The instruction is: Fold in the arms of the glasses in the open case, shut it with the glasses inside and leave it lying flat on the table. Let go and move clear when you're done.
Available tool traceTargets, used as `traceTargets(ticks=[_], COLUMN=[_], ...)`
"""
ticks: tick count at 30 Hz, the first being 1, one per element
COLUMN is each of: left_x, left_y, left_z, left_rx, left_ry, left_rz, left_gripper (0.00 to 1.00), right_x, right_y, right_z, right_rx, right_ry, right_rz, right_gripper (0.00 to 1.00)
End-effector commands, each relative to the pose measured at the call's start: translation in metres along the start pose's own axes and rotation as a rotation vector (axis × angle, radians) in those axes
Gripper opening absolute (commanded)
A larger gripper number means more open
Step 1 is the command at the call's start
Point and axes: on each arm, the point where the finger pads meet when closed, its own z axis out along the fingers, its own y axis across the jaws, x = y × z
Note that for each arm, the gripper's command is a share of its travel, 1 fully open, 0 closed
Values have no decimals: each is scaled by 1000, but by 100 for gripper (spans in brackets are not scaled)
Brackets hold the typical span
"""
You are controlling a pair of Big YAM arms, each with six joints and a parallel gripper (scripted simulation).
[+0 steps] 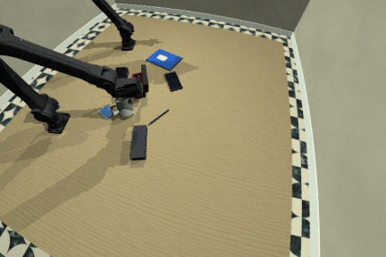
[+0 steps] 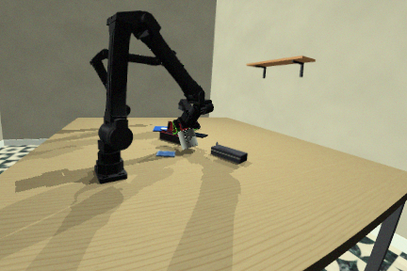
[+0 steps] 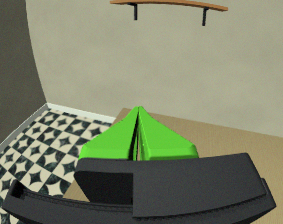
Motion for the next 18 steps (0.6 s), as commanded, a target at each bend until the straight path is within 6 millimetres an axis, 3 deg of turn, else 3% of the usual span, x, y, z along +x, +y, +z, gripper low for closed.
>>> traceTargets(ticks=[1, 18], left_x=[-4, -4], left_y=[-5, -5], left_z=[2, 2], left_rx=[11, 11], left_ry=[-10, -10], left_rz=[7, 7], left_gripper=[0, 0], right_x=[43, 30], right_y=[6, 6], right_z=[14, 11], right_rx=[-11, -11], right_ry=[49, 38], right_rz=[12, 0], right_gripper=[100, 100])
